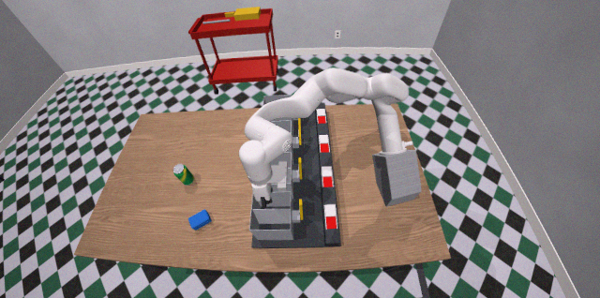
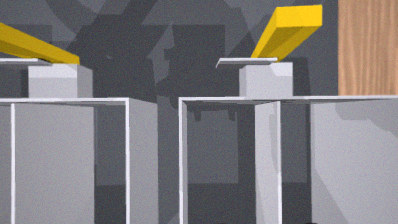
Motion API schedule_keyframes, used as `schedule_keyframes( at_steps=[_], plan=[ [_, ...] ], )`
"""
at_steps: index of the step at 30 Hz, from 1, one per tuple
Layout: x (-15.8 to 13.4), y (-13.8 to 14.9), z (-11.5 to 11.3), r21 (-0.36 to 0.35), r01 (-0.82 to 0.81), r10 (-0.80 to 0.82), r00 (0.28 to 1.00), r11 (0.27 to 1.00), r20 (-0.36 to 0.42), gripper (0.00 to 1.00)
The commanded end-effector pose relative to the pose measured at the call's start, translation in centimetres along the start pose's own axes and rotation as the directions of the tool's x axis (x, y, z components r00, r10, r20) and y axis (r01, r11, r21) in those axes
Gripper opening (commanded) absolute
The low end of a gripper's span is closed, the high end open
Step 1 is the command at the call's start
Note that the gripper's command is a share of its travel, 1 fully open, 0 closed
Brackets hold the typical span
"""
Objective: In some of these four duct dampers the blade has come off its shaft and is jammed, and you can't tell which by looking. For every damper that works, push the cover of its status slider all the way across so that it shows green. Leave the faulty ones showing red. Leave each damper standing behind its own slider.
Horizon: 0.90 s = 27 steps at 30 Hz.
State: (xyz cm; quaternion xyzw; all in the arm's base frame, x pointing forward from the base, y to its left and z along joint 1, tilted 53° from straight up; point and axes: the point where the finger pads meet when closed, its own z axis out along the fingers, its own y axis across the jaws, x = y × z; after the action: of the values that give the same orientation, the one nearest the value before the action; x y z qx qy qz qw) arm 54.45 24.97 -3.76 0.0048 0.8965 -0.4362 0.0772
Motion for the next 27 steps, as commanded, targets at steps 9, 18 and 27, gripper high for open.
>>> schedule_keyframes(
  at_steps=[9, 18, 27],
  plan=[
    [0.52, 3.05, 1.19, 0.009, -0.004, 0.004, 1.0, 1.0, -0.012, 0.39],
    [0.52, 3.05, 1.19, 0.009, -0.004, 0.004, 1.0, 1.0, -0.012, 0.39],
    [0.52, 3.05, 1.19, 0.009, -0.004, 0.004, 1.0, 1.0, -0.012, 0.39]
  ],
)
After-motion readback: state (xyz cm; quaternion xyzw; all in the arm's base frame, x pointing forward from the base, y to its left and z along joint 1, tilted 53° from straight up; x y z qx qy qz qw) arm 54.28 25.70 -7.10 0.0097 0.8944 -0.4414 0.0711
